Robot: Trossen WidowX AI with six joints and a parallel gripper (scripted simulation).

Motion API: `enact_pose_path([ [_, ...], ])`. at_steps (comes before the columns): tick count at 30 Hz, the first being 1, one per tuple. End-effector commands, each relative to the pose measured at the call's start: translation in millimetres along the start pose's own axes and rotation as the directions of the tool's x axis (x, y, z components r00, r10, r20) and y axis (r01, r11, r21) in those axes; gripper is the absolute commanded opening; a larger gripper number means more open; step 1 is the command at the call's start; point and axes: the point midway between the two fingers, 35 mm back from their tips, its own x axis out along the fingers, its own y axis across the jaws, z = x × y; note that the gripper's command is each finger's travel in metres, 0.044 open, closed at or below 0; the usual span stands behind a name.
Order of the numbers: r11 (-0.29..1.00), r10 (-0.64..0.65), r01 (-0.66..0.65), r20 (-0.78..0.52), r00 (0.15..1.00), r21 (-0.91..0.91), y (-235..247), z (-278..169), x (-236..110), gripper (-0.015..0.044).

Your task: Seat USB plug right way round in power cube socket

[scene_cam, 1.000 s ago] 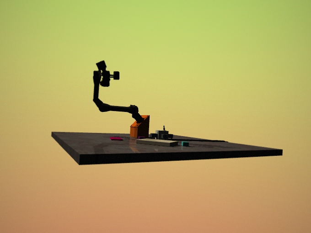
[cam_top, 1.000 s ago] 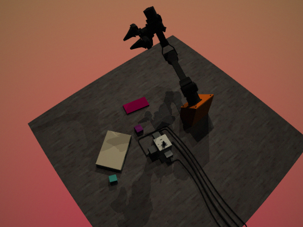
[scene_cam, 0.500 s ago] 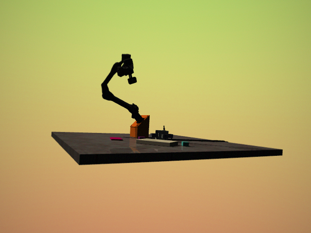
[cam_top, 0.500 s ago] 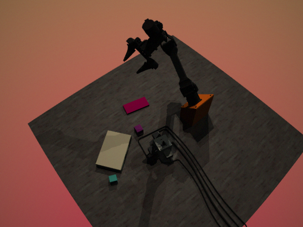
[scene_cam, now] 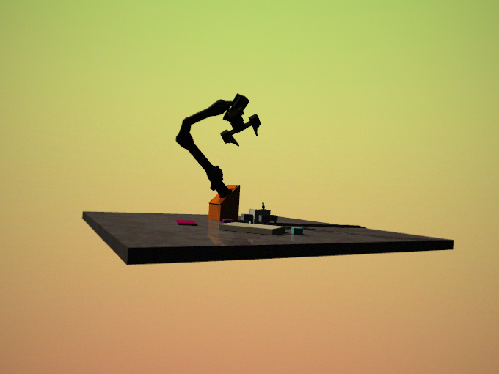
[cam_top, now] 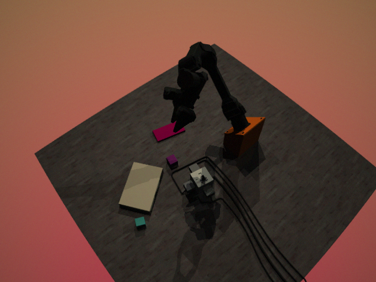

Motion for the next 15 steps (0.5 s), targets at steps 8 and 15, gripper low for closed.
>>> enact_pose_path([
  [8, 0.497, -0.266, -0.110, -0.271, 0.925, -0.861, 4.7, -102.9, 100.2, 0.0440],
  [15, 0.055, -0.410, -0.403, -0.389, 0.825, -0.913, -11.8, -160.2, 140.7, 0.0440],
])
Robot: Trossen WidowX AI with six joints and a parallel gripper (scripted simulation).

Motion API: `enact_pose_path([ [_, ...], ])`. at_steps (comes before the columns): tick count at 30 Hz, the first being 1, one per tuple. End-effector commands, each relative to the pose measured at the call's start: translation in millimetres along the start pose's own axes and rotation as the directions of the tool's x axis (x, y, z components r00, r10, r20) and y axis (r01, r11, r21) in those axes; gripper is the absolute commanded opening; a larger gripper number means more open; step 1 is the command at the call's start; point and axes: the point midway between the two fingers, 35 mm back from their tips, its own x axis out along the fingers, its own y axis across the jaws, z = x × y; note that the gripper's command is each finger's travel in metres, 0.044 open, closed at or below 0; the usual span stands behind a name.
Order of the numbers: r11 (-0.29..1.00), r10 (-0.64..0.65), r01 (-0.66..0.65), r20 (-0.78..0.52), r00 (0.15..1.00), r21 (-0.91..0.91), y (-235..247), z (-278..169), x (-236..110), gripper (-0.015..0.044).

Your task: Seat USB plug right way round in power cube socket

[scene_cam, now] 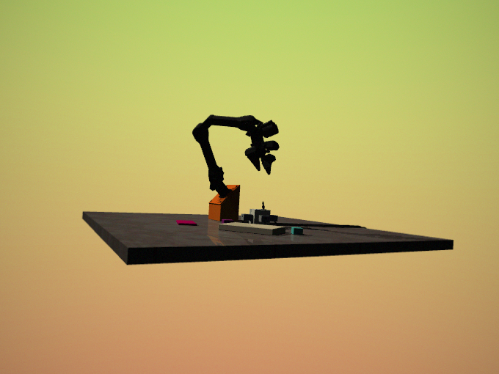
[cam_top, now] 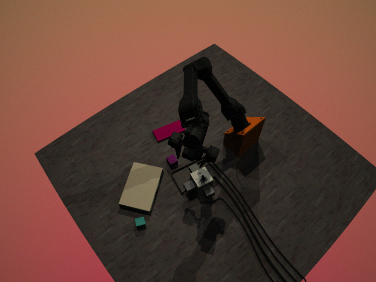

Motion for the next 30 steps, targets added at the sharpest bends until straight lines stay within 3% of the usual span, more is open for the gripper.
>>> enact_pose_path([
  [1, 0.877, 0.065, -0.154, -0.206, 0.976, -0.456, 38.0, -25.3, 56.6, 0.0440],
  [6, 0.665, 0.099, -0.313, -0.334, 0.937, -0.678, 59.7, -46.8, 88.9, 0.0440],
  [30, 0.659, 0.099, -0.316, -0.338, 0.936, -0.683, 57.2, -52.6, 97.1, 0.0440],
])
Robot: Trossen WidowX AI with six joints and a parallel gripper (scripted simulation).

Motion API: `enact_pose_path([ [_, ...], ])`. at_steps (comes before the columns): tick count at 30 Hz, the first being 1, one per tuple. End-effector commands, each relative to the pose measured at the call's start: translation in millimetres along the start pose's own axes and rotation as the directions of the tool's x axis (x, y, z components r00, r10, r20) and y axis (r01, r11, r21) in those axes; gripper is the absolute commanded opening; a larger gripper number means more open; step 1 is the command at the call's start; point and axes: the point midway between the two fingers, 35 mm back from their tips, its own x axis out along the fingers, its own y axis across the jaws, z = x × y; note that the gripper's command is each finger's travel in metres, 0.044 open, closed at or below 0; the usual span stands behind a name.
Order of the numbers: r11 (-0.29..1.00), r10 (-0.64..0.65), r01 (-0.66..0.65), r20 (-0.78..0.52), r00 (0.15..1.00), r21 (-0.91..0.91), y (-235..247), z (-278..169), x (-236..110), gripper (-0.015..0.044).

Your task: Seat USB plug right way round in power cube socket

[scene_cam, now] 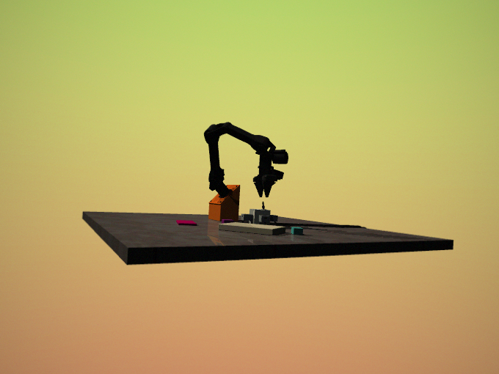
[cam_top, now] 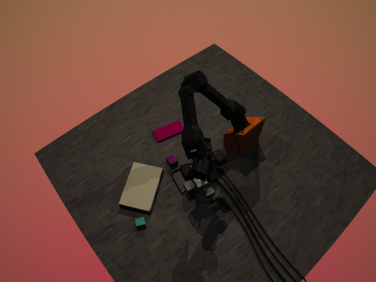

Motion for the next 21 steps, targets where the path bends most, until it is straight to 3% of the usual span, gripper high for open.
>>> enact_pose_path([
  [1, 1.000, 0.008, -0.008, -0.007, 1.000, -0.008, 2.6, -1.7, 6.6, 0.0440],
  [21, 1.000, 0.008, -0.008, -0.008, 1.000, -0.008, 2.6, -2.3, 26.5, 0.0440],
])
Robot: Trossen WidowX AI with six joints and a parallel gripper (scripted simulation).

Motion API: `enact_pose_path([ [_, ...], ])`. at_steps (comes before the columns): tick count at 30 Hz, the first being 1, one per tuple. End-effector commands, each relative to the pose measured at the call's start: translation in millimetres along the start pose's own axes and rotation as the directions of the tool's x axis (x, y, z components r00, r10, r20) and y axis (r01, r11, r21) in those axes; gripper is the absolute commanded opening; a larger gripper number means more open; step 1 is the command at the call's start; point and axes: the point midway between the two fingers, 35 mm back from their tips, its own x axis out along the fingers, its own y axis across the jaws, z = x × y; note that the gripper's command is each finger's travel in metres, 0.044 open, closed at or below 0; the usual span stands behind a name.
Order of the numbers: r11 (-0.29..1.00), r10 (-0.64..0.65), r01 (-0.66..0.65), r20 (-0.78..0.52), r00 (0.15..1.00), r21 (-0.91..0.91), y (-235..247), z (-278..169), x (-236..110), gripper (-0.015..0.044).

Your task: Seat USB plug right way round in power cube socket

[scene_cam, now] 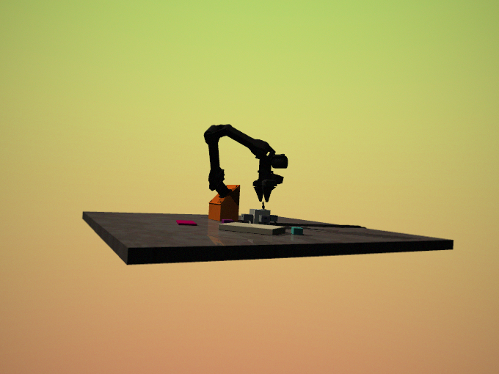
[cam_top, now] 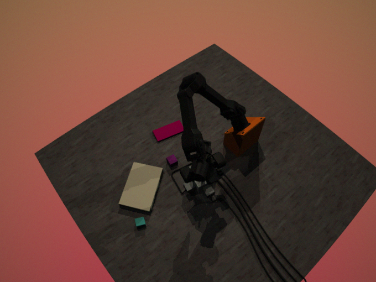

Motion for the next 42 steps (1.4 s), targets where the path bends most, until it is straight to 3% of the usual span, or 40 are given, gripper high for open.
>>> enact_pose_path([
  [1, 1.000, 0.004, -0.004, -0.010, 1.000, -0.008, 2.1, -2.3, 6.0, 0.0440],
  [10, 1.000, 0.004, -0.004, -0.010, 1.000, -0.008, 2.1, -2.3, 6.2, 0.0440],
  [26, 1.000, 0.004, -0.004, -0.003, 1.000, -0.001, 1.0, -1.1, 4.3, 0.0020],
  [42, 1.000, 0.004, -0.004, -0.003, 1.000, -0.001, 1.0, -1.1, 4.3, 0.0000],
])
